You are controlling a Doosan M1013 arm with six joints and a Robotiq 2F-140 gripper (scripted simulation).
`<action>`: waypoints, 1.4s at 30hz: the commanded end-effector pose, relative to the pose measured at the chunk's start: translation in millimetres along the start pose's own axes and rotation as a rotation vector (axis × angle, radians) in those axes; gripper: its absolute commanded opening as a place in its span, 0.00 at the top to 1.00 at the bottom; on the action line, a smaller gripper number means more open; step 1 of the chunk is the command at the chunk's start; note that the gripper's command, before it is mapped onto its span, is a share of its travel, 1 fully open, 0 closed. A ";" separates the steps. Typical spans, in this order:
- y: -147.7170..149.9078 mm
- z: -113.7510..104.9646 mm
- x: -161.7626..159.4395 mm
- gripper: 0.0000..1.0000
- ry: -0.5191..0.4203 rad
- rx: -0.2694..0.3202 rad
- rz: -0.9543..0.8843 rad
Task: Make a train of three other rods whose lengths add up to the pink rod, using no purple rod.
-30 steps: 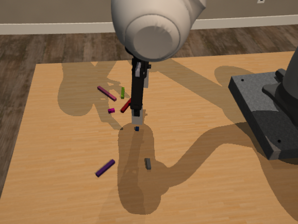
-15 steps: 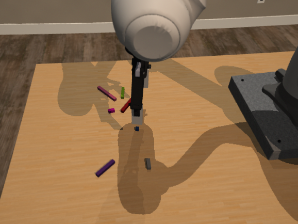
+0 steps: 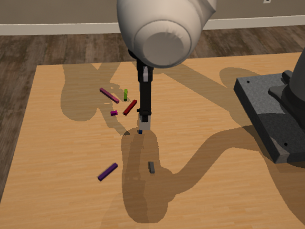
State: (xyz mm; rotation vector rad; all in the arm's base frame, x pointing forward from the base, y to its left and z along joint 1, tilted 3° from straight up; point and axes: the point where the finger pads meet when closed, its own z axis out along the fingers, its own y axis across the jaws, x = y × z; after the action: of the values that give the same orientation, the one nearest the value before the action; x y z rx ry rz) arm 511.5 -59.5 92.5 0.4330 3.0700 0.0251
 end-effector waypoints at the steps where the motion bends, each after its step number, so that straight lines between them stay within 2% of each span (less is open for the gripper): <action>1: 11.8 -1.6 -3.7 0.00 -0.009 -0.003 -0.167; 9: 36.6 2.9 0.0 0.00 -0.009 -0.001 -0.515; 11: 36.6 2.9 0.0 0.00 -0.009 -0.001 -0.515; 12: 43.8 4.2 1.3 0.00 -0.009 -0.001 -0.615; 26: 86.6 11.9 11.3 0.00 -0.010 0.003 -1.220; 28: 86.6 11.9 11.3 0.00 -0.010 0.003 -1.220; 29: 93.5 13.1 13.3 0.00 -0.010 0.003 -1.318; 35: 111.5 16.3 18.9 0.00 -0.010 0.005 -1.576; 40: 117.1 17.3 20.8 0.00 -0.010 0.005 -1.656; 41: 117.1 17.3 20.8 0.85 -0.010 0.005 -1.656; 42: 117.1 17.3 20.8 0.85 -0.010 0.005 -1.656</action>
State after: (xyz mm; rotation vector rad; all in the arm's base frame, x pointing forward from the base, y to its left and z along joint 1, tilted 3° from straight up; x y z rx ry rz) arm 523.0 56.3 78.9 -1.9360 2.4157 -0.0456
